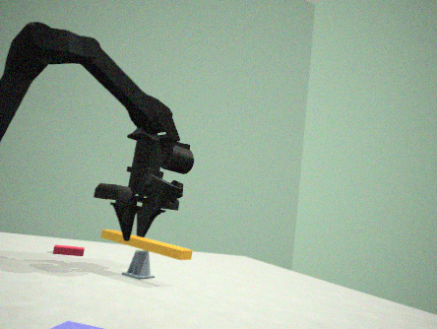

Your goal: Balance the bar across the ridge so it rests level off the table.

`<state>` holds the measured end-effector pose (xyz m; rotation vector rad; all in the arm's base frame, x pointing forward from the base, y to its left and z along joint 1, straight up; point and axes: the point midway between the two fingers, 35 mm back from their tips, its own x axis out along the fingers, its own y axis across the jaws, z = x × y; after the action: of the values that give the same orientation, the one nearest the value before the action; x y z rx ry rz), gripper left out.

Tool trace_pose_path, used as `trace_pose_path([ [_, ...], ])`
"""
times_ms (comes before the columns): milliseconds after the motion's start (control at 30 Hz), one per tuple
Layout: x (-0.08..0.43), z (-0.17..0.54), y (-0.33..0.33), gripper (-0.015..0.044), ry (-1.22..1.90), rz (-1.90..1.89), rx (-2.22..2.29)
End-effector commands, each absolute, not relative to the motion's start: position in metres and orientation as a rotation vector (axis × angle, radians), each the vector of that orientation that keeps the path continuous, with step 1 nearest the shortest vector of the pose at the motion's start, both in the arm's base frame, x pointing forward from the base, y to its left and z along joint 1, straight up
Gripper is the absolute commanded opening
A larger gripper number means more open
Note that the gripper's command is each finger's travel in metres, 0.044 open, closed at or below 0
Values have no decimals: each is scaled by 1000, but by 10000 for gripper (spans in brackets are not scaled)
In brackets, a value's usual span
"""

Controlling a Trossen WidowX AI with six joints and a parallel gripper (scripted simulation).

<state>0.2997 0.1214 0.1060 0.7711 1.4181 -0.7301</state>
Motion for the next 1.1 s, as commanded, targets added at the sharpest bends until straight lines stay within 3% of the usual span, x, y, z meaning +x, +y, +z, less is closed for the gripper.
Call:
trace_pose_path([
  [0, 300, 105, 121, 0, 1414, -735, 774],
  [1067, 300, 103, 121, 0, 1414, -735, 774],
])
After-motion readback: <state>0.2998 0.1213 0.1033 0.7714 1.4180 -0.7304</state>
